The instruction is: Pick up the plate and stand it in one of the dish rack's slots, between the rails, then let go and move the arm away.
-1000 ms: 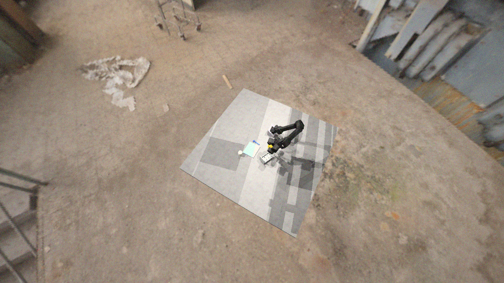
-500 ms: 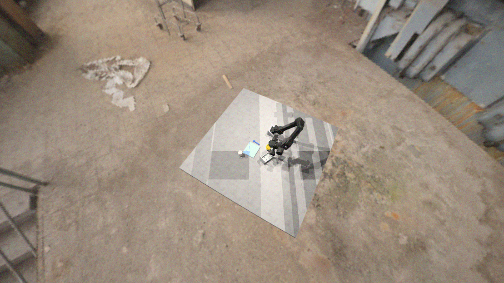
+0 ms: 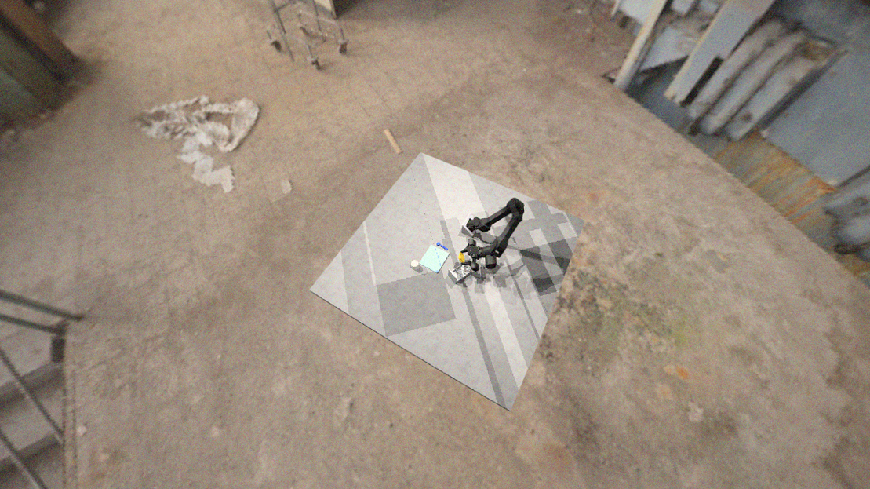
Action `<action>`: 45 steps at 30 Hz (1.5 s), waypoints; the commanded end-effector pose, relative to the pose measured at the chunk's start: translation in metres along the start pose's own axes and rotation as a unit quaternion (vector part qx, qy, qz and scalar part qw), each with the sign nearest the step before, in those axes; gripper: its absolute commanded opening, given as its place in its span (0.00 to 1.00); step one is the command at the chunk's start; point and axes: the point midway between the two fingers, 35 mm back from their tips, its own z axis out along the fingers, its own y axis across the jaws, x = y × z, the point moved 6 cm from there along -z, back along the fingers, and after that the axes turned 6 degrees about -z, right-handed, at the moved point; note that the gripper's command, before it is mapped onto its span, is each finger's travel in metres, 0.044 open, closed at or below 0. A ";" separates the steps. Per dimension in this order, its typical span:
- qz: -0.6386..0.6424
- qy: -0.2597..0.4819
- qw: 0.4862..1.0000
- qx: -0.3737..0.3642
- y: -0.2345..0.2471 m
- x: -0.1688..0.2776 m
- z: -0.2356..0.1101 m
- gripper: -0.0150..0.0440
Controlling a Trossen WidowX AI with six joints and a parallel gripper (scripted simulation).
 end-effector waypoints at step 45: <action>-0.037 -0.295 0.917 -0.266 -0.024 0.053 -0.023 0.25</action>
